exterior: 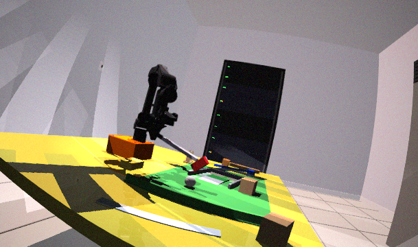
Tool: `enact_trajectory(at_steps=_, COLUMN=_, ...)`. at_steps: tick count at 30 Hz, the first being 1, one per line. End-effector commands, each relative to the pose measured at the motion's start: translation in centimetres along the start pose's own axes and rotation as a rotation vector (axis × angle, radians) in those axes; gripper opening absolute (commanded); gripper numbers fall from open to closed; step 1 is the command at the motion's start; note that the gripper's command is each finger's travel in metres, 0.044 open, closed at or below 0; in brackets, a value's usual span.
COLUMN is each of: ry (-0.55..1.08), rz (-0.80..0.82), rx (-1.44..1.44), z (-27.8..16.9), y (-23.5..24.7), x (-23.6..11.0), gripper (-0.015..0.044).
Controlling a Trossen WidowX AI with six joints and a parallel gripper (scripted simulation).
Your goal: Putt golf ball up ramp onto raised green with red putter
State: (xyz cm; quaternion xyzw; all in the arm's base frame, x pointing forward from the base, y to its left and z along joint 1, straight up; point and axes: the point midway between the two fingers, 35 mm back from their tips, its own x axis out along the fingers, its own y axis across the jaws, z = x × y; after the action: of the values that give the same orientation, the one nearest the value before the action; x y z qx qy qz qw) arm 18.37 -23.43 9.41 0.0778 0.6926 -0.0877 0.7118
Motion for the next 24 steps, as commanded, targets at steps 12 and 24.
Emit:
enact_trajectory(at_steps=12, ry=0.002, rz=-0.017, rx=0.116, z=-1.3, y=-2.3, x=1.6, gripper=0.0000)
enact_trajectory(at_steps=24, ry=0.002, rz=-0.017, rx=0.116, z=-1.4, y=-2.3, x=4.2, gripper=0.0000)
